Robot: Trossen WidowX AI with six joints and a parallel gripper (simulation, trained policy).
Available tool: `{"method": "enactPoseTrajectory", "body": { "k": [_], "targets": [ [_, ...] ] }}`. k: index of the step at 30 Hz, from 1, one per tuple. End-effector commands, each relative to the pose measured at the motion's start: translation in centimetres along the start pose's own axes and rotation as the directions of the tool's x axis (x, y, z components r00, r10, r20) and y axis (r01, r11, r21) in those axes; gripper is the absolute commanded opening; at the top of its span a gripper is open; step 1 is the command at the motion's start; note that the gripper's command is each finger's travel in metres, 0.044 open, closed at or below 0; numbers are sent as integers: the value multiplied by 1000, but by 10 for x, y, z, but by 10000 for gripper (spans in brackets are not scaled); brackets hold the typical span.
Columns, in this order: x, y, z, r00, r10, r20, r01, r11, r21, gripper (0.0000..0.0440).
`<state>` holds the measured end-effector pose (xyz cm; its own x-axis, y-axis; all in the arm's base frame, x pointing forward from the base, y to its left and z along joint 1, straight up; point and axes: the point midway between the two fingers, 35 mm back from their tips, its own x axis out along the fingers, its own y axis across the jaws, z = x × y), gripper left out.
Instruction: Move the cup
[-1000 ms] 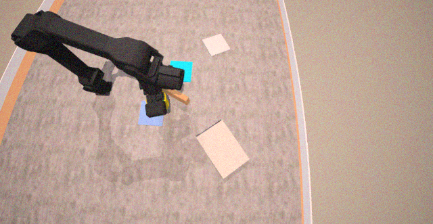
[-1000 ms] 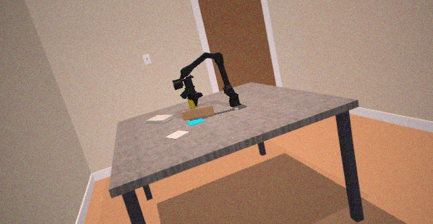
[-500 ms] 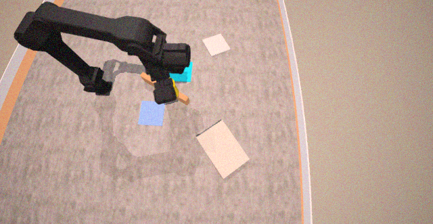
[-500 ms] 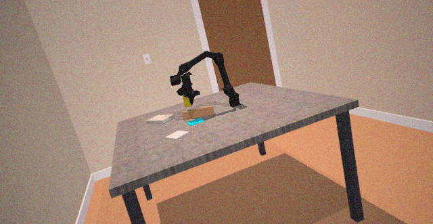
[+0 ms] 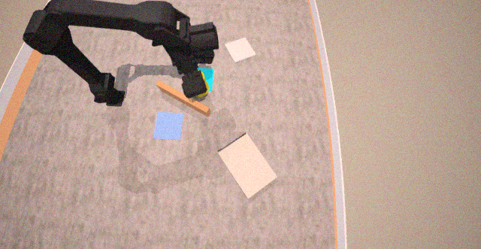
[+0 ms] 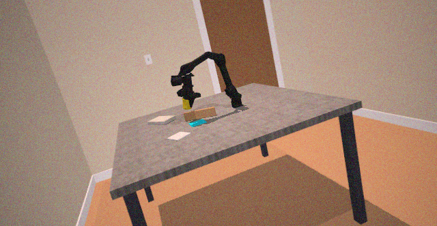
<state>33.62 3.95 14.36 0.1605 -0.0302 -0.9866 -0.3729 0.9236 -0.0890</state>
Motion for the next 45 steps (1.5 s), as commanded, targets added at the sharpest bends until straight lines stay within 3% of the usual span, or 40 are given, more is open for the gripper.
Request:
{"method": "enactPoseTrajectory", "body": {
  "k": [1,16,31,45],
  "targets": [
    [5,12,10,1000,2,13,-2,1000,-8,0],
    [26,66,32,999,17,46,-15,999,-48,0],
    [65,92,20,1000,14,12,-14,999,-29,9],
    [79,91,16,1000,16,23,-17,1000,17,118]
  ]
}}
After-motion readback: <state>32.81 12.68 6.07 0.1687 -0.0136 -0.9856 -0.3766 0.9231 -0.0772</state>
